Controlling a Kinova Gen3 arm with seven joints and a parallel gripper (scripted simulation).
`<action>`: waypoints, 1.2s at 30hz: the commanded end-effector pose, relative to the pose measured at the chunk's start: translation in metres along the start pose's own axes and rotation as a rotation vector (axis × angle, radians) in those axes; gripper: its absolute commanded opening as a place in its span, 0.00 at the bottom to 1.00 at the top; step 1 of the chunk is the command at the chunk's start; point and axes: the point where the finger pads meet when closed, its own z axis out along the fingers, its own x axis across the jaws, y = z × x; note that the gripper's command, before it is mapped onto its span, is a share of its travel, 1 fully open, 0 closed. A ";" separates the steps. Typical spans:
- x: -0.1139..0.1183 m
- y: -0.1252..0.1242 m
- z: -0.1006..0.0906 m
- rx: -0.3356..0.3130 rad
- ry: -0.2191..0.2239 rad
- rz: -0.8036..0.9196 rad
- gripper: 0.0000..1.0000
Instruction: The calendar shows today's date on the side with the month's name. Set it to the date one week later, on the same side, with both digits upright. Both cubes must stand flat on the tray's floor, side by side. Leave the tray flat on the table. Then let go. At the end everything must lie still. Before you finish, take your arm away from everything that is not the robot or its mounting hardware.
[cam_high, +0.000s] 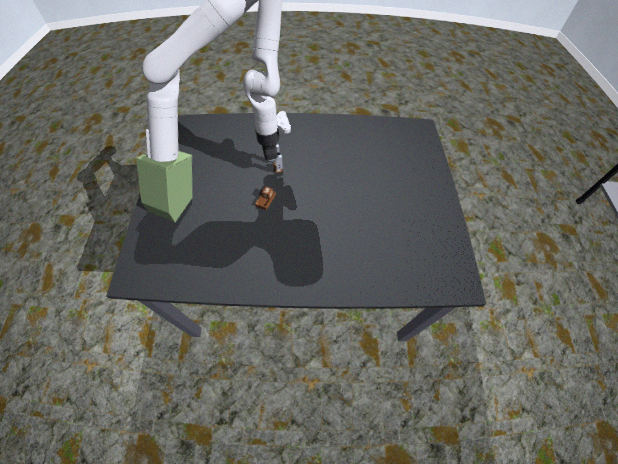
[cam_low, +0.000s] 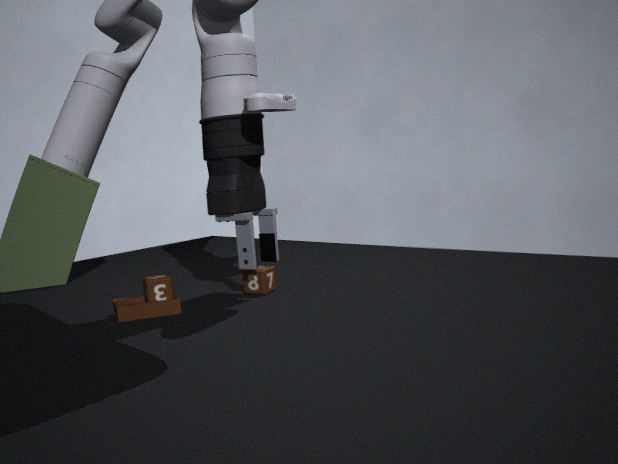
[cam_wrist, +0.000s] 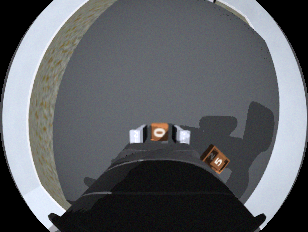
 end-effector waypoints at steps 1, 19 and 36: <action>0.000 0.002 0.003 -0.006 -0.001 0.000 0.87; 0.000 0.002 0.023 -0.006 -0.001 0.000 0.87; 0.000 0.002 0.023 -0.006 -0.001 0.000 0.87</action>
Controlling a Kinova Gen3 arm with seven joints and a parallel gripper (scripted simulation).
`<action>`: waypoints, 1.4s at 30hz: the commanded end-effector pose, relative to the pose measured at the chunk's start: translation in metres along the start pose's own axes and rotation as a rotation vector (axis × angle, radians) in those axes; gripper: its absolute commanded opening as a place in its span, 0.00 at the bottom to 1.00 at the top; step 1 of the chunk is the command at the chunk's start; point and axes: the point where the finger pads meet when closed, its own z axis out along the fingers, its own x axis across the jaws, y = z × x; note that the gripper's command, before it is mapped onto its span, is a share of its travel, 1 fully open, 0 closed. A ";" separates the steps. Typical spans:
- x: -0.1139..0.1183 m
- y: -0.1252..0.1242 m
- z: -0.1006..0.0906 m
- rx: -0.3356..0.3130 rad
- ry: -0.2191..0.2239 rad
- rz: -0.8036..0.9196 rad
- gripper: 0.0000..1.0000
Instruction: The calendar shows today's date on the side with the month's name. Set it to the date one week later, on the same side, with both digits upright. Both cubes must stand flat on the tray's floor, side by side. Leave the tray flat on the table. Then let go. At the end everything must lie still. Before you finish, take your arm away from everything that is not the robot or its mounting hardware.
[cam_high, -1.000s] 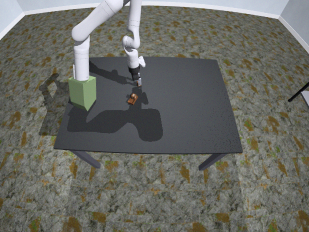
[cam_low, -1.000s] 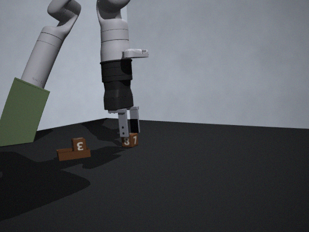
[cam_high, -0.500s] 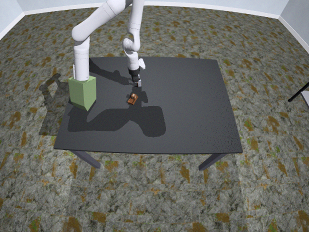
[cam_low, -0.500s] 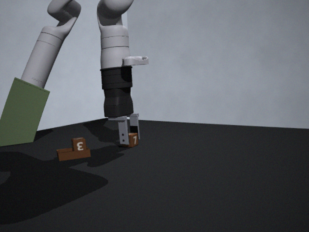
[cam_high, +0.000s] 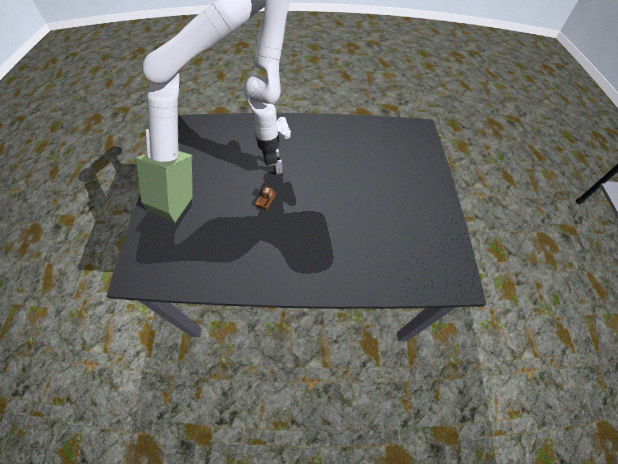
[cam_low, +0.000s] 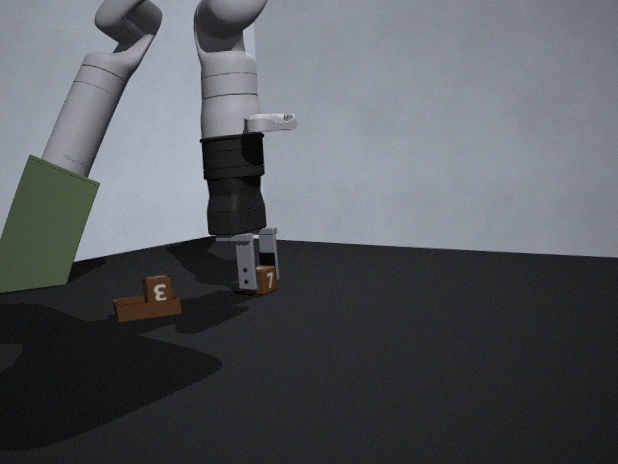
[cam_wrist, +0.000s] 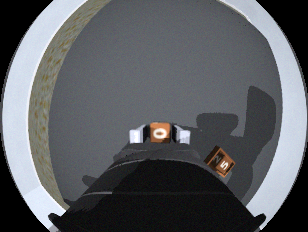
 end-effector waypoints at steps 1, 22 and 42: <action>0.000 0.000 0.000 0.001 0.000 0.000 0.87; 0.000 0.000 0.000 0.001 0.000 0.000 0.57; 0.000 0.000 0.000 0.001 0.000 0.000 0.57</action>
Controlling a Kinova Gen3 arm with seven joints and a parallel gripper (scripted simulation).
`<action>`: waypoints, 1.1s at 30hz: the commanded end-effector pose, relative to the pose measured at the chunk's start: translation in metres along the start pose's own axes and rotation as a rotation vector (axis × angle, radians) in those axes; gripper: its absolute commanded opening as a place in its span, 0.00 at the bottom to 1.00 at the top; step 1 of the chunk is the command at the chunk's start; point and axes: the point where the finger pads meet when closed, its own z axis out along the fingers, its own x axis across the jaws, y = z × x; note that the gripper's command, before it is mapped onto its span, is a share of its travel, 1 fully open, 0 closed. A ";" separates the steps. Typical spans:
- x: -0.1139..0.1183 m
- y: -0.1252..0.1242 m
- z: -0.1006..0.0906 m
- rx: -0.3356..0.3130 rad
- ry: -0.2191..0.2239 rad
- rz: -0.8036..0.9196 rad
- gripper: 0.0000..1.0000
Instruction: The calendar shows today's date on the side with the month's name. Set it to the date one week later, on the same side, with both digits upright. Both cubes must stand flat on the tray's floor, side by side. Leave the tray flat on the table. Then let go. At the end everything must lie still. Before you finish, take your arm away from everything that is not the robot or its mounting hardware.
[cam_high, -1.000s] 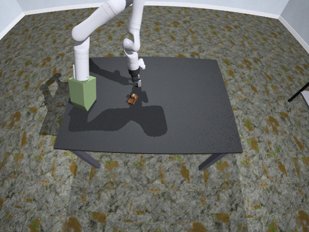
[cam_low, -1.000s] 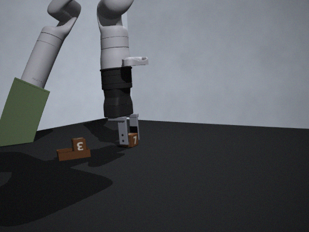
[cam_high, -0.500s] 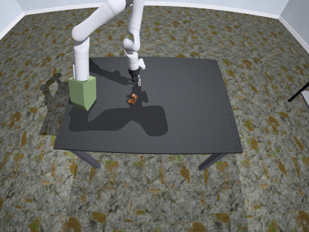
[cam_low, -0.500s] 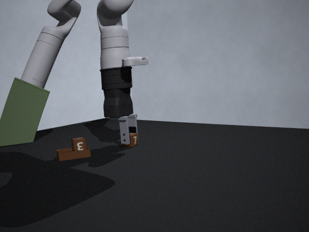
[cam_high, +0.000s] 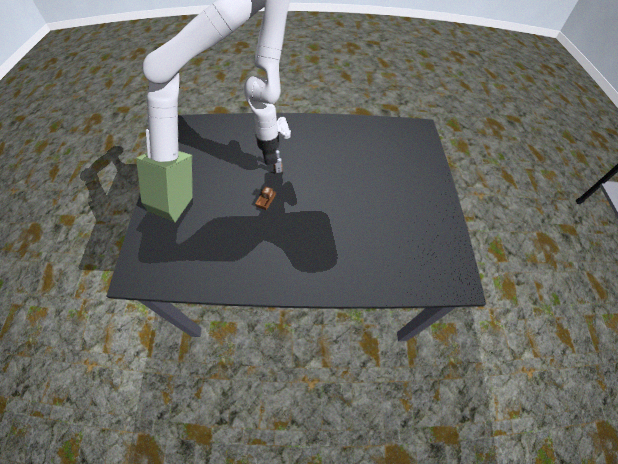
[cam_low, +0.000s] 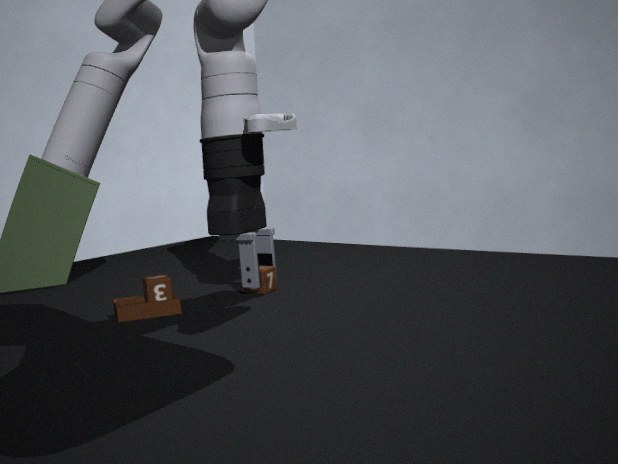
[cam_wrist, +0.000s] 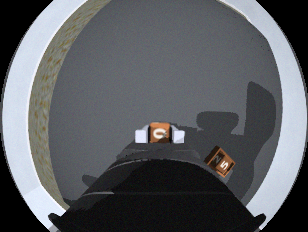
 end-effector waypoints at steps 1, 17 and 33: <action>0.000 0.000 0.000 0.001 0.000 0.000 0.57; 0.000 0.000 -0.001 0.001 0.000 0.000 0.57; 0.000 0.000 -0.018 0.001 0.000 0.000 0.57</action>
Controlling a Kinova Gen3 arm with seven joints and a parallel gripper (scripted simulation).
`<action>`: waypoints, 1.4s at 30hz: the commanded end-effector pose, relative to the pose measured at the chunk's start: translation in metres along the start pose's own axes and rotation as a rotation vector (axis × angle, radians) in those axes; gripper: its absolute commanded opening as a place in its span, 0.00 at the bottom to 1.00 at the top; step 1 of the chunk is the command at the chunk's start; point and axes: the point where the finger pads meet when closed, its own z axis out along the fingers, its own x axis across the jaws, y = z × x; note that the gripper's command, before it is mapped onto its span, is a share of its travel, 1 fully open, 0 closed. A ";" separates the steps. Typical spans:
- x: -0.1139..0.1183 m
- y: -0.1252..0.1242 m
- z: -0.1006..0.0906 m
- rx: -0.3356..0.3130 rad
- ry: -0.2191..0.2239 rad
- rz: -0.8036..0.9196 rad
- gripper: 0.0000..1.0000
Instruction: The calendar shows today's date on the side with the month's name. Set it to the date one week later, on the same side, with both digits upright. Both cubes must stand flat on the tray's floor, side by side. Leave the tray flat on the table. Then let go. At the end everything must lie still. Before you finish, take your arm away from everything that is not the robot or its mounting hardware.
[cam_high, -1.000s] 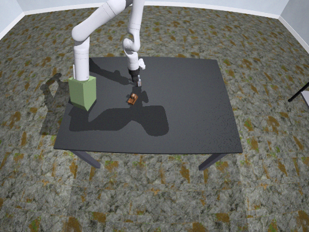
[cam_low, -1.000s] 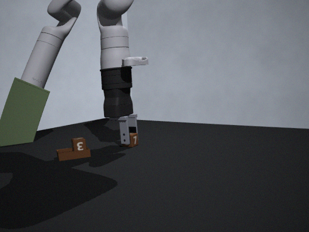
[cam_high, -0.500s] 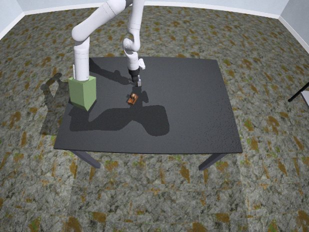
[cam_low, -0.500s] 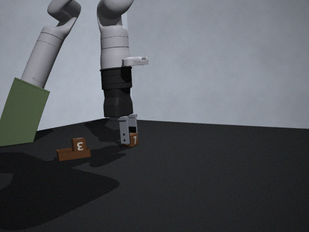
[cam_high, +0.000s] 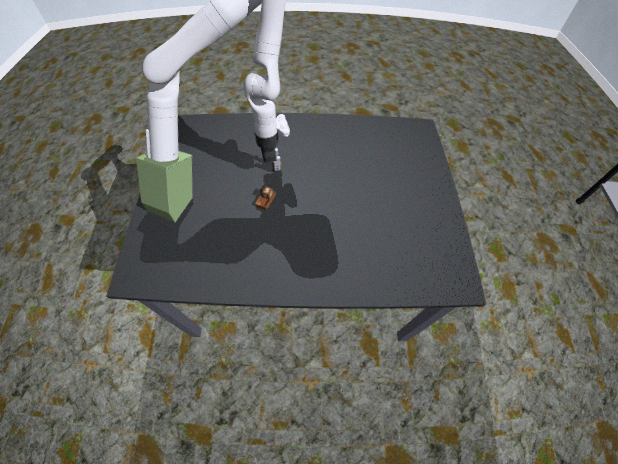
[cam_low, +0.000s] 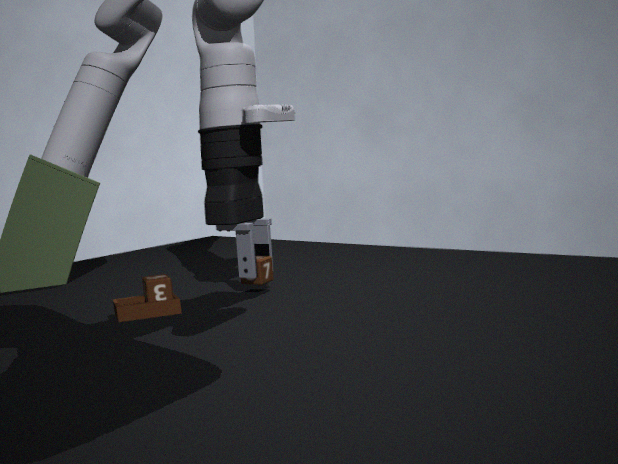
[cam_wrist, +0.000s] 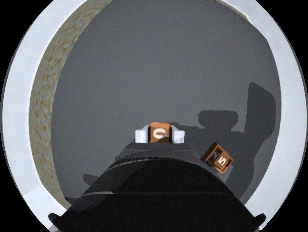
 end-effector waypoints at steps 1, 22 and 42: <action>0.001 -0.004 -0.009 0.012 0.003 0.001 0.57; 0.001 -0.004 -0.053 0.012 0.003 0.001 0.57; 0.001 -0.003 -0.083 0.012 0.003 0.001 0.57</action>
